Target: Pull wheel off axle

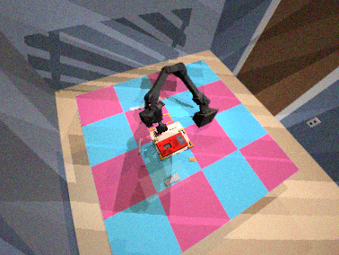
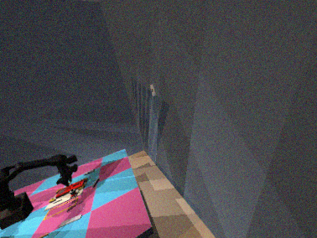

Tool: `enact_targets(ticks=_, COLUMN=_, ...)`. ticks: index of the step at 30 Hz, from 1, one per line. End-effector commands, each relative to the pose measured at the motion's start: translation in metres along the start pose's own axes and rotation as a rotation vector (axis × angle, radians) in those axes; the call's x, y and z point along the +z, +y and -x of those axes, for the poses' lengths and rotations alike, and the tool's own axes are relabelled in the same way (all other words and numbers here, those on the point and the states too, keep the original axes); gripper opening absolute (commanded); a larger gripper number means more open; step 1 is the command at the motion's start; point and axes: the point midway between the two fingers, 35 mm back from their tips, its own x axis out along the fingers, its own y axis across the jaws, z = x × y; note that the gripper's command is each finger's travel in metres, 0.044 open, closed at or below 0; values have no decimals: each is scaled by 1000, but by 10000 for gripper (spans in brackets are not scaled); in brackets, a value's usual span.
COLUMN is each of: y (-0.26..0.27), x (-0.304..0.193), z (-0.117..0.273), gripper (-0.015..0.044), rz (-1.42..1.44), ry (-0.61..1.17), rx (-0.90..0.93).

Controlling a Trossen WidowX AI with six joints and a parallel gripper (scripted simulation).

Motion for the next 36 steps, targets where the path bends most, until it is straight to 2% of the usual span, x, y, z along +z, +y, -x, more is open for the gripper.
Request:
enact_targets(ticks=1, y=-1, x=-1, z=-13, gripper=300, rz=-2, ry=5, rx=-5)
enact_targets(ticks=8, y=0, x=-3, z=-68, gripper=300, rz=-2, ry=5, rx=-8)
enact_targets(ticks=14, y=0, x=-3, z=-74, gripper=300, rz=-2, ry=5, rx=-9)
enact_targets(ticks=18, y=0, x=-3, z=-70, gripper=195, rz=-7, ry=10, rx=-4)
enact_targets(ticks=26, y=0, x=-3, z=-70, gripper=142, rz=-7, ry=10, rx=-4)
enact_targets(ticks=31, y=0, x=-3, z=-69, gripper=10, rz=-7, ry=10, rx=-4)
enact_targets(ticks=36, y=0, x=-3, z=-67, gripper=0, rz=-7, ry=10, rx=-4)
